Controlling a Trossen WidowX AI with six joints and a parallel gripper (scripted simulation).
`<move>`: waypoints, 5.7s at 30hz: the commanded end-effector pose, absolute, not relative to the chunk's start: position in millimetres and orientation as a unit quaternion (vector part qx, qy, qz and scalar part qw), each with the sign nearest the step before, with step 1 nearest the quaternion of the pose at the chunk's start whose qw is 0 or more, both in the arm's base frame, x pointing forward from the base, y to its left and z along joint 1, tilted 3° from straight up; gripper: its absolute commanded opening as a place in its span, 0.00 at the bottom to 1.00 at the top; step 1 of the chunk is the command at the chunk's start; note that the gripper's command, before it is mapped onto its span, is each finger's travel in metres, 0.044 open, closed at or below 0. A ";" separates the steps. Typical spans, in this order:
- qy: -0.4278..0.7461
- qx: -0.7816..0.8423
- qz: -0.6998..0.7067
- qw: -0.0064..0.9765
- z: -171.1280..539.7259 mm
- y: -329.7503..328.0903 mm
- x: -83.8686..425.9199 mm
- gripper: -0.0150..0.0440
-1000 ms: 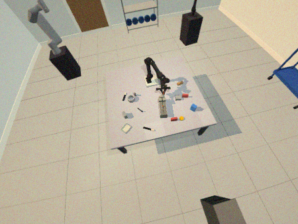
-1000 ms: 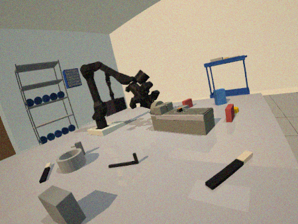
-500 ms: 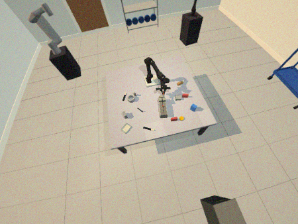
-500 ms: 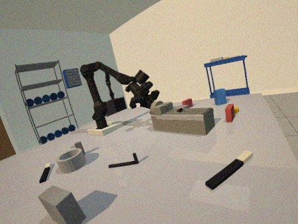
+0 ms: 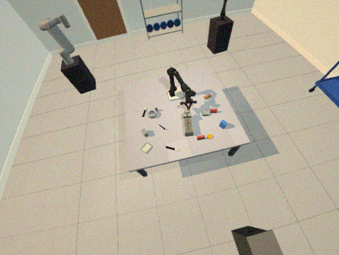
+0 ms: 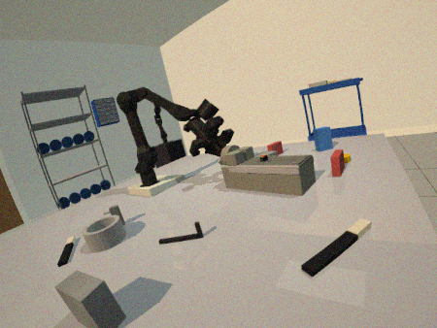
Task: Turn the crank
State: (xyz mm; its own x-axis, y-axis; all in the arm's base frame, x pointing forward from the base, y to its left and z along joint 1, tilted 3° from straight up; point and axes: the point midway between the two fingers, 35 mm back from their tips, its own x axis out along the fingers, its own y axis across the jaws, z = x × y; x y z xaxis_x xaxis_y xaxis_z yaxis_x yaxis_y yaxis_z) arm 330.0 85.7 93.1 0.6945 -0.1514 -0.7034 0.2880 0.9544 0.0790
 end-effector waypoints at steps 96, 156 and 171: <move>0.423 0.009 0.045 0.905 158.0 -10.5 435.2 1.00; 0.422 0.010 0.043 0.906 159.1 -11.2 435.6 0.91; 0.422 0.010 0.043 0.906 159.1 -11.2 435.6 0.25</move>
